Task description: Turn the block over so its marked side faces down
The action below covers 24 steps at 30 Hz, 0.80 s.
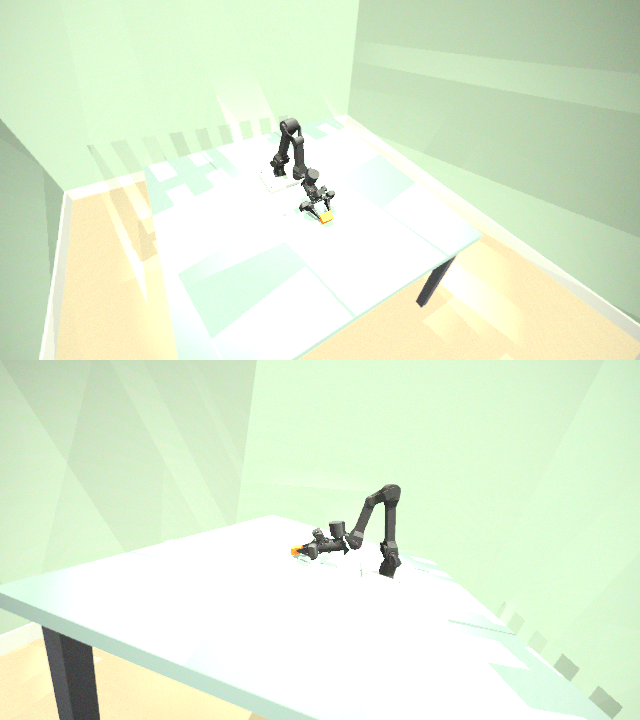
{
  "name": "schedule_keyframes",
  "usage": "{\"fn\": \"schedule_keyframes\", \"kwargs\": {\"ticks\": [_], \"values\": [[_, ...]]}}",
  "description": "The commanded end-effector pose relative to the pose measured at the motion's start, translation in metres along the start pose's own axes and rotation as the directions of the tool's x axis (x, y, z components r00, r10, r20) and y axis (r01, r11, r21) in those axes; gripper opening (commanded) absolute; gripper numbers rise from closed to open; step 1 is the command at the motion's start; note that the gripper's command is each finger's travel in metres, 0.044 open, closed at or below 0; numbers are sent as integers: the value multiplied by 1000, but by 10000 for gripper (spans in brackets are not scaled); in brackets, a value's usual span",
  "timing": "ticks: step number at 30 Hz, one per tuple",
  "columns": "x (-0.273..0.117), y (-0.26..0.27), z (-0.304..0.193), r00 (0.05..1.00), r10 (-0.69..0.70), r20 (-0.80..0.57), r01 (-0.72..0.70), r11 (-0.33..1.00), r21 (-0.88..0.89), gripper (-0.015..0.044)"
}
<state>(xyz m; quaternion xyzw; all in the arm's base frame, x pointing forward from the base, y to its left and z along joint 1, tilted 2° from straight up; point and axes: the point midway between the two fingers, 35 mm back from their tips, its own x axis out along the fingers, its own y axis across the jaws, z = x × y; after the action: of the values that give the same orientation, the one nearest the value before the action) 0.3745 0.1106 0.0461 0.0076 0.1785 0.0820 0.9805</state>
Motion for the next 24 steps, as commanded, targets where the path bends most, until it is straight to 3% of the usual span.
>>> {"fn": "schedule_keyframes", "kwargs": {"ticks": [1, 10, 24], "values": [[-1, -1, -4, 1000, -6, -3, 6, 1000, -6, 0], [-1, -1, -4, 1000, -6, -3, 6, 1000, -6, 0], [-1, -1, -4, 1000, -6, -3, 6, 1000, -6, 368]]}}
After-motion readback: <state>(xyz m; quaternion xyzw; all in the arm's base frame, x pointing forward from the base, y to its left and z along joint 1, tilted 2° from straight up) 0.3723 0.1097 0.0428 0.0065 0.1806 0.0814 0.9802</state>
